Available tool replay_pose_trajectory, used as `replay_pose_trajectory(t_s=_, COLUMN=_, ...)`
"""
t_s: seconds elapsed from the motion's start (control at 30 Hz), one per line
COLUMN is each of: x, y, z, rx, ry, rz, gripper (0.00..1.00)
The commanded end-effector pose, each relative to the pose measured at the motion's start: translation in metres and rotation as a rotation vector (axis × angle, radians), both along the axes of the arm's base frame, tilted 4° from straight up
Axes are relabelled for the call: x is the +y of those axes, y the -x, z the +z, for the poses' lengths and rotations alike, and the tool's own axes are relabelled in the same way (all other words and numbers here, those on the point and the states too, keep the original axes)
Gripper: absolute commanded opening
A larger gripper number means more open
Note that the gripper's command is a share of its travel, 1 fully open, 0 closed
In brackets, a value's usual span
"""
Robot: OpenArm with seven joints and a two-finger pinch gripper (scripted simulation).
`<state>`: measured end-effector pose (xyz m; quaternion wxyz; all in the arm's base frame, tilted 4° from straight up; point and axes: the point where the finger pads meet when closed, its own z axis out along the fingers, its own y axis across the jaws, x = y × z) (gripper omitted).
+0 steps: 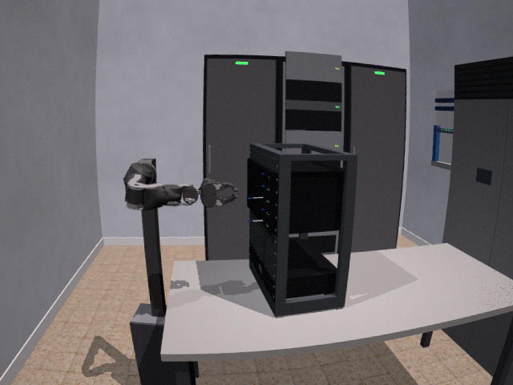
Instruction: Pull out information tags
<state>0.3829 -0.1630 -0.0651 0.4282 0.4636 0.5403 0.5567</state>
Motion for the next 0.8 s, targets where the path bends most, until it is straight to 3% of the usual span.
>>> replay_pose_trajectory(t_s=0.0, x=-0.002, y=-0.001, z=0.01, rx=0.015, ry=-0.002, rz=-0.007, gripper=0.1)
replay_pose_trajectory(t_s=0.17, x=-0.002, y=-0.002, z=0.022, rx=0.02, ry=-0.003, rz=-0.003, gripper=0.1)
replay_pose_trajectory(t_s=0.77, x=-0.002, y=-0.002, z=0.022, rx=0.011, ry=-0.003, rz=-0.003, gripper=0.1)
